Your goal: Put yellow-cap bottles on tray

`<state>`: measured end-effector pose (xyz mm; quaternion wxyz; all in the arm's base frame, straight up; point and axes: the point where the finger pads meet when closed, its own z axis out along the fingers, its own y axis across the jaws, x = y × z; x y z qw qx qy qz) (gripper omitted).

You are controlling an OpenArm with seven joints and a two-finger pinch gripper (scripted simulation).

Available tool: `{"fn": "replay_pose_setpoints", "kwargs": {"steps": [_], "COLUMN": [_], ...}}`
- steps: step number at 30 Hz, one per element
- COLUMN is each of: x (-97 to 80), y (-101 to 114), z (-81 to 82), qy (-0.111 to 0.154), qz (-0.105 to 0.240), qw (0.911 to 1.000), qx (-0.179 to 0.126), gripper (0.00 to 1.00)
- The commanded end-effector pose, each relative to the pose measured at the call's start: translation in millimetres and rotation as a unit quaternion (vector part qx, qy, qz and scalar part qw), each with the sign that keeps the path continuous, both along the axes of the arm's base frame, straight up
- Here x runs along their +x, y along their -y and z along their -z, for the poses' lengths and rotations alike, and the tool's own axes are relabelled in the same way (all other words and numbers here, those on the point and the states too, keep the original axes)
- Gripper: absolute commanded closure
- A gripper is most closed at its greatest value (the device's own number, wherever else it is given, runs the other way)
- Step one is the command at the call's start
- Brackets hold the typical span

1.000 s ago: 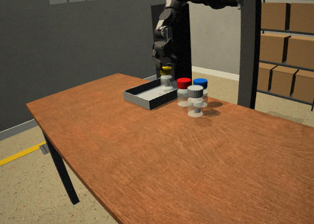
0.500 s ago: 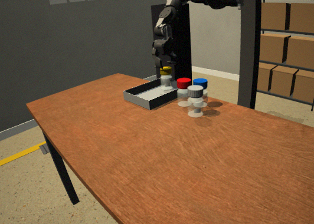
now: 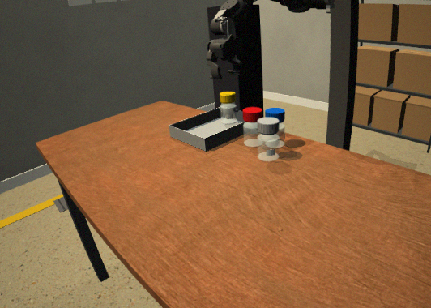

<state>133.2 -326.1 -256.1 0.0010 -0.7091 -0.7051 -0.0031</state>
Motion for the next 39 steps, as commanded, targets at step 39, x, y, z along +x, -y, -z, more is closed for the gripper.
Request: {"fn": "replay_pose_setpoints", "kwargs": {"steps": [39], "x": [70.6], "y": [-19], "z": [-60.3], "qy": [0.003], "qz": [-0.003], "qw": [1.0], "qx": [0.004], "gripper": [0.48]}}
